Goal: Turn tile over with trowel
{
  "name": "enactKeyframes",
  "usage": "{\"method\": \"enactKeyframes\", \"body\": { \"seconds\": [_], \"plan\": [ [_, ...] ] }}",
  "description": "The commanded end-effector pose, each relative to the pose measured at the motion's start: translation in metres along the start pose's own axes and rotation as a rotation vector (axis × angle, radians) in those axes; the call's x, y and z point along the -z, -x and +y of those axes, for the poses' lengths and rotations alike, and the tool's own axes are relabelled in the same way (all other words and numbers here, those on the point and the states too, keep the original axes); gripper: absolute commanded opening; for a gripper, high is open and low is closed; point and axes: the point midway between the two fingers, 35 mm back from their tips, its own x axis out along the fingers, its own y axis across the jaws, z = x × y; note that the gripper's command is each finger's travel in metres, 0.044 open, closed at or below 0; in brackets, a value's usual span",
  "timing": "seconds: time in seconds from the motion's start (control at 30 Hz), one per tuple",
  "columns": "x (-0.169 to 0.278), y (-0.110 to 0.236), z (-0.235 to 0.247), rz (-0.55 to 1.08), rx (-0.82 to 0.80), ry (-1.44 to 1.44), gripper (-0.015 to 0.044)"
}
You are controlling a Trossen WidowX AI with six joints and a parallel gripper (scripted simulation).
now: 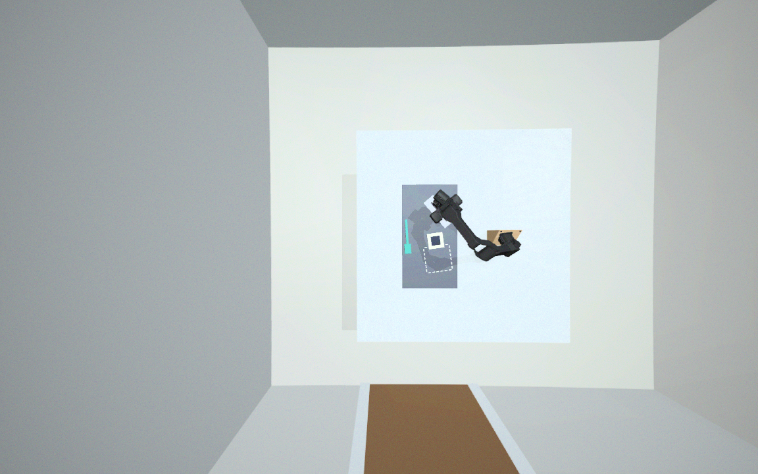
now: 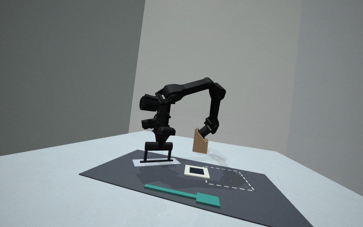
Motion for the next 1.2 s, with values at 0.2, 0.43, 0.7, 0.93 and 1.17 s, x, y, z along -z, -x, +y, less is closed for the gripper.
{"method": "enactKeyframes", "body": {
  "seconds": [0.2, 0.43, 0.7, 0.93, 1.17],
  "plan": [
    [0.001, 0.000, 0.000, 0.003, -0.002, -0.031, 0.0261],
    [0.001, 0.000, 0.000, 0.003, -0.002, -0.031, 0.0270],
    [0.001, 0.000, 0.000, 0.003, -0.002, -0.031, 0.0270],
    [0.001, 0.022, -0.001, 0.003, -0.001, -0.042, 0.0270],
    [0.003, 0.045, -0.002, 0.004, -0.001, -0.053, 0.0270]
  ]
}}
